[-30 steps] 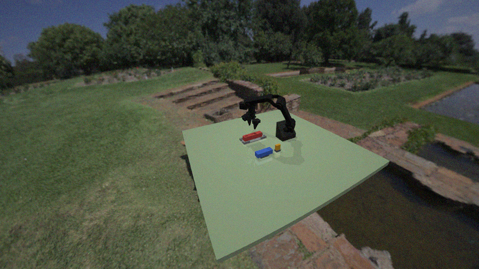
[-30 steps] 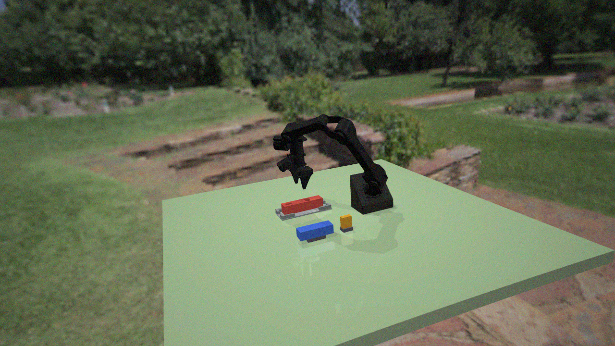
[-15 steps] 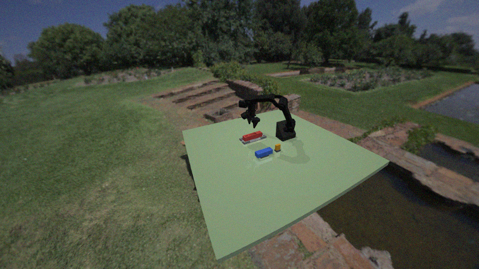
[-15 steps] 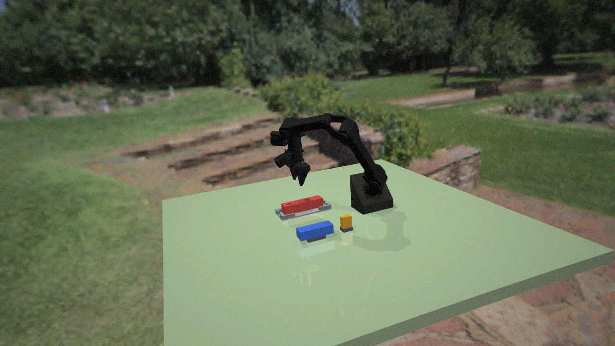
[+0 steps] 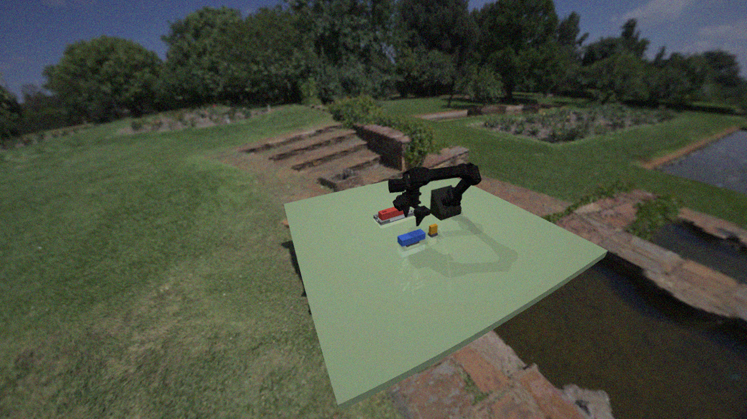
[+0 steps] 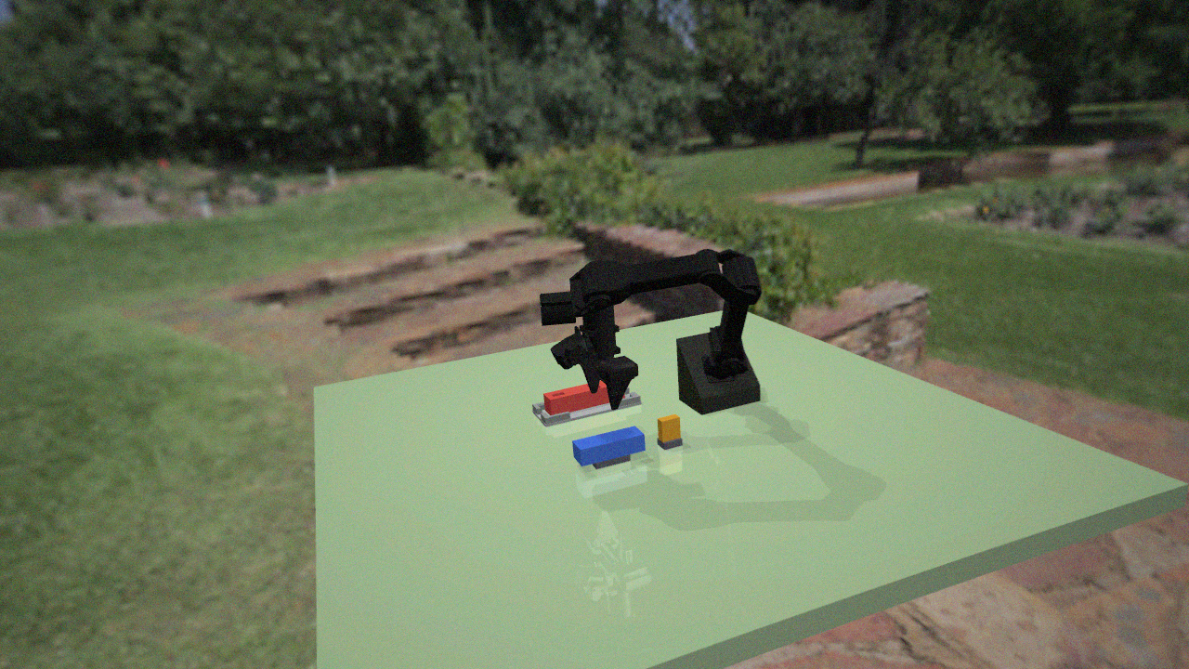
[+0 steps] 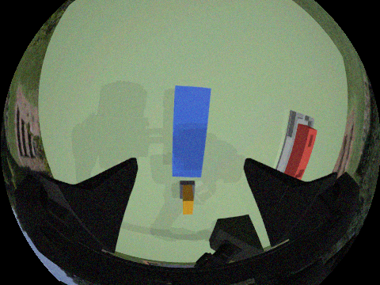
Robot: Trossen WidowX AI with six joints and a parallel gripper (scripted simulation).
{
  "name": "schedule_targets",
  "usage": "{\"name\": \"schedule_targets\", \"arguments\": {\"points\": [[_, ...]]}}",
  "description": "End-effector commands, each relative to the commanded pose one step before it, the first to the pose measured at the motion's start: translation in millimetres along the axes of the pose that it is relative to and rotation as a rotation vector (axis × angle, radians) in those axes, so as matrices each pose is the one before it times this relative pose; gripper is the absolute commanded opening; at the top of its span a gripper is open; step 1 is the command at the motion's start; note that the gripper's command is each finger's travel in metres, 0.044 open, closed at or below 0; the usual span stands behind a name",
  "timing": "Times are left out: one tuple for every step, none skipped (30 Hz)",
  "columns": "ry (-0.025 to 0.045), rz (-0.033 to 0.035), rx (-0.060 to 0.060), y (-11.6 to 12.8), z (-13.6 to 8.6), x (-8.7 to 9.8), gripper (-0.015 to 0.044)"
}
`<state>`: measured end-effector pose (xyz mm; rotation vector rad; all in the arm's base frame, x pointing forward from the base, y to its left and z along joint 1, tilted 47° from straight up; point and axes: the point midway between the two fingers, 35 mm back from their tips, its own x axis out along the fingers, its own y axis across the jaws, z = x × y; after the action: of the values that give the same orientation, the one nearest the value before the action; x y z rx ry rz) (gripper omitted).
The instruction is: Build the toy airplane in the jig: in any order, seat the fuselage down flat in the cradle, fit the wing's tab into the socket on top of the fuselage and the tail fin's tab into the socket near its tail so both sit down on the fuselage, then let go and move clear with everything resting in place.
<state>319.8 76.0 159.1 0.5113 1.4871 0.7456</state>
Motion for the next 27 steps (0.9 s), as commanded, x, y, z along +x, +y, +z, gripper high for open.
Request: {"name": "schedule_targets", "arguments": {"points": [[0.00428,0.00789,0.0386,-0.29,-3.23,0.9,0.044],[0.0,0.0,0.0,0.0,0.0,0.0,0.044],[0.0,0.0,0.0,0.0,0.0,0.0,0.044],[0.0,0.0,0.0,0.0,0.0,0.0,0.044],[-0.00009,-0.00015,0.0,-0.04,0.17,2.38,0.044],[-0.00024,-0.00026,-0.0001,-0.06,0.4,7.15,0.044],[-0.00032,0.00016,-0.0002,0.06,0.25,11.9,0.044],[-0.00018,0.00091,-0.0003,0.23,-0.27,11.86,0.044],[-0.00003,0.0009,-0.0002,0.21,-0.42,7.08,0.044],[0.00001,0.00036,-0.0001,0.08,-0.18,2.35,0.044],[0.0,0.0,0.0,0.0,0.0,0.0,0.044],[0.0,0.0,0.0,0.0,0.0,0.0,0.044],[-0.00002,0.00001,0.0,0.0,0.03,1.2,0.044],[-0.00005,0.00007,-0.0001,0.01,0.05,3.59,0.044],[-0.00006,0.00024,-0.0001,0.05,0.0,5.37,0.044],[-0.00003,0.00025,-0.0001,0.06,-0.06,3.57,0.044],[-0.00001,0.0001,0.0,0.02,-0.03,1.19,0.044],[0.0,-0.00002,0.0,-0.01,0.02,0.27,0.044],[-0.00001,-0.00005,0.0,-0.02,0.05,0.8,0.044],[-0.00002,-0.00007,0.0,-0.03,0.09,1.34,0.044],[-0.00003,-0.00007,0.0,-0.03,0.1,1.63,0.044],[-0.00003,-0.00006,0.0,-0.02,0.09,1.63,0.044],[-0.00003,-0.00005,0.0,-0.02,0.08,1.63,0.044],[-0.00003,-0.00003,0.0,-0.01,0.07,1.63,0.044],[-0.00003,-0.00002,0.0,-0.01,0.06,1.62,0.044],[-0.00003,0.0,0.0,-0.01,0.05,1.62,0.044],[-0.00003,0.00001,0.0,0.0,0.04,1.62,0.044]]}}
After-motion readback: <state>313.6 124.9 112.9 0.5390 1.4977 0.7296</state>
